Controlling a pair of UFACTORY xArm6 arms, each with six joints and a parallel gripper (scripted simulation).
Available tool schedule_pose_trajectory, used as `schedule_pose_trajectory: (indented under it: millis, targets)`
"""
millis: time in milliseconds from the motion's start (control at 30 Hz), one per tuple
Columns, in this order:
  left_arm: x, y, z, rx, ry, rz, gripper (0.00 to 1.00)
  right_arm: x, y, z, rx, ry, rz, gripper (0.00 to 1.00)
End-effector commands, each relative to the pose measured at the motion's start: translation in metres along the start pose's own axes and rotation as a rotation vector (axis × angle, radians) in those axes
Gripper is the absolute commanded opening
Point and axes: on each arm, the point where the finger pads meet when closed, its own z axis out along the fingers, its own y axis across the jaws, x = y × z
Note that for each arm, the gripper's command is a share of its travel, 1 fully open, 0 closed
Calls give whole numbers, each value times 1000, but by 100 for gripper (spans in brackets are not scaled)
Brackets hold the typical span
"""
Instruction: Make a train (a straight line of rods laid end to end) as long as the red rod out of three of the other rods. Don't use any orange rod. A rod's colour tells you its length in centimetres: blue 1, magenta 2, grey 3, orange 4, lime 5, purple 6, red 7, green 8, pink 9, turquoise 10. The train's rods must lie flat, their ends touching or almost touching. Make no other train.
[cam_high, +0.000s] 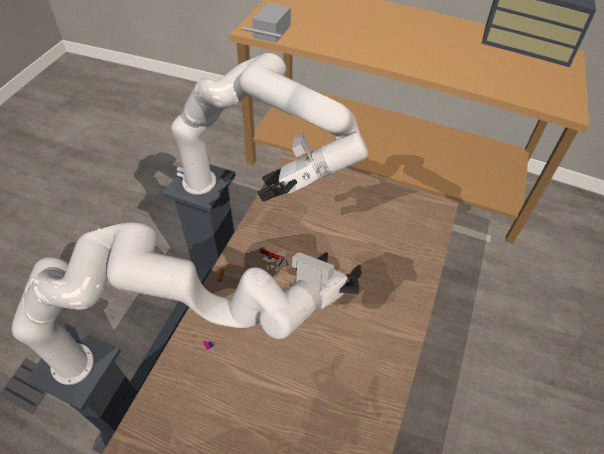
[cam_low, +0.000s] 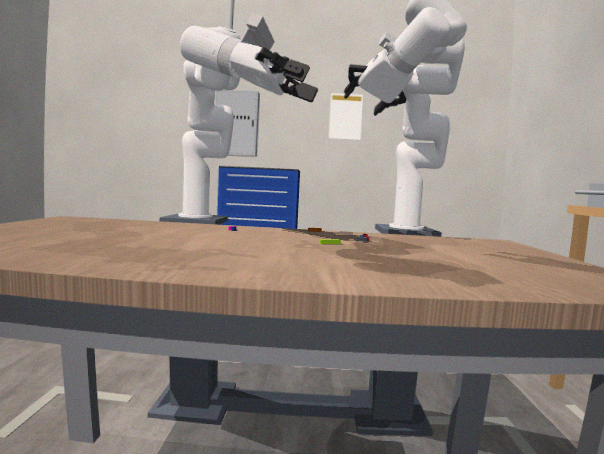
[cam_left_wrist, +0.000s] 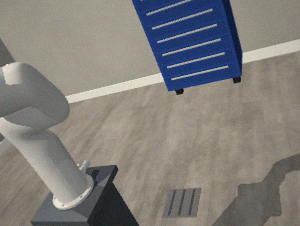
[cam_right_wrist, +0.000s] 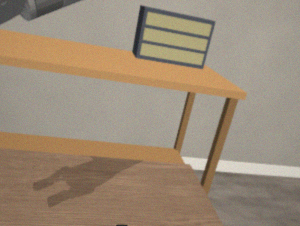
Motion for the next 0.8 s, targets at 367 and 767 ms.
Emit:
schedule_pose_trajectory:
  millis: [367, 767]
  targets:
    - [1, -1, -1, 0, -4, 3, 100, 4, 1, -1, -3, 3, -5, 100]
    - [1, 1, -3, 4, -9, -10, 100, 3, -4, 2, 9, -7, 16, 100]
